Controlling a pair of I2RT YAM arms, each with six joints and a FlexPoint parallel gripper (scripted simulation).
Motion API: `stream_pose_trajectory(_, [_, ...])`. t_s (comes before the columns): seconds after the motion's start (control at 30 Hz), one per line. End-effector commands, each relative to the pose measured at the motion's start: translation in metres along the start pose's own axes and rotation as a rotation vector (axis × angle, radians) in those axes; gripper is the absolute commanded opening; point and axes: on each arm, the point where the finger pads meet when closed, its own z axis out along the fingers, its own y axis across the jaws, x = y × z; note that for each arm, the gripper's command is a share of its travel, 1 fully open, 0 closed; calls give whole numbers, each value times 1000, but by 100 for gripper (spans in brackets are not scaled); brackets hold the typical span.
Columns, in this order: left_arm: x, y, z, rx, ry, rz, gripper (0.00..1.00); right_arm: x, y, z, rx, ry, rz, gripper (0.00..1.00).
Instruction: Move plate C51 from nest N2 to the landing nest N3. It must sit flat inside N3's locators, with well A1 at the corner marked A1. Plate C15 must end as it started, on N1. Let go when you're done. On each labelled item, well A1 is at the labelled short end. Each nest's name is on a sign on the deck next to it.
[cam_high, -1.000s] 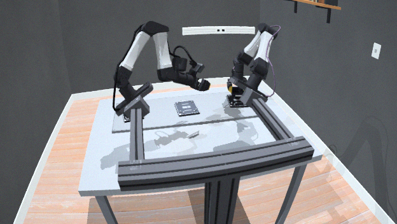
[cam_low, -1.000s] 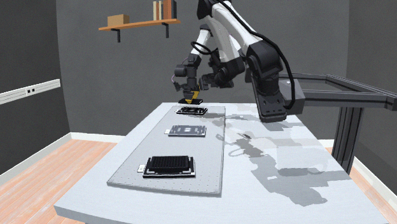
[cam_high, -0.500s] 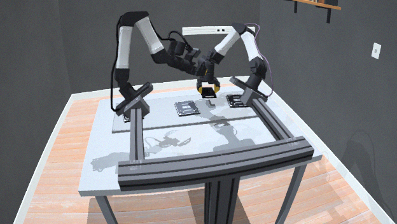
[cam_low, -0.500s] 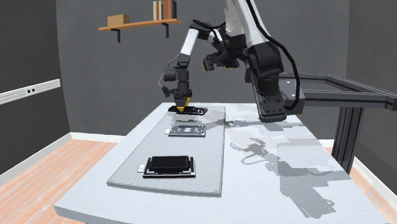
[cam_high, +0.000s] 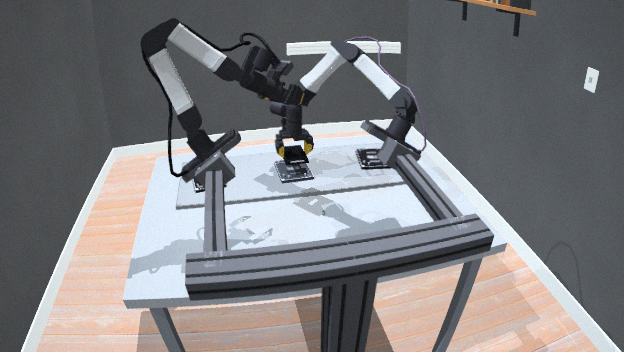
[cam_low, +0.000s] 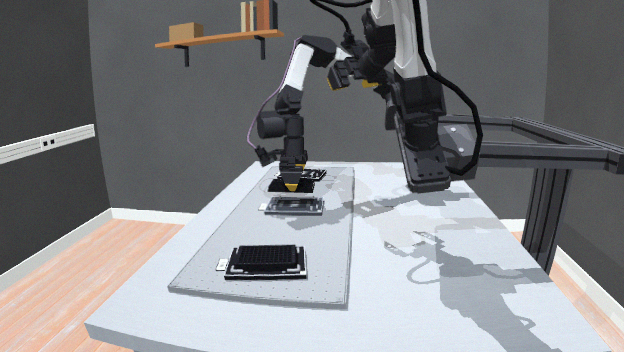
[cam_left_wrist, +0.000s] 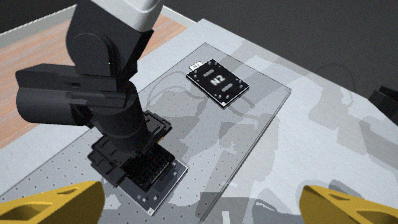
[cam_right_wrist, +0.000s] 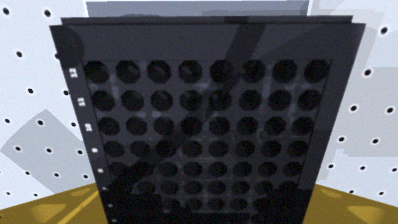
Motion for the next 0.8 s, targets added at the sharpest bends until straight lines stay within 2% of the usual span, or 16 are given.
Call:
stream_pose_trajectory(0.0, [34,19,-37,-79,146,5,100,11,10,1,31,21,-17,74])
stream_pose_trajectory(0.23, [58,41,-69,-136,172,13,100,8,9,6,27,20,-2,74])
stream_pose_trajectory(0.47, [66,60,-102,-165,123,-9,100,8,9,6,27,20,-2,74])
stream_pose_trajectory(0.77, [80,71,-114,-173,95,-12,100,8,9,6,27,20,-2,74])
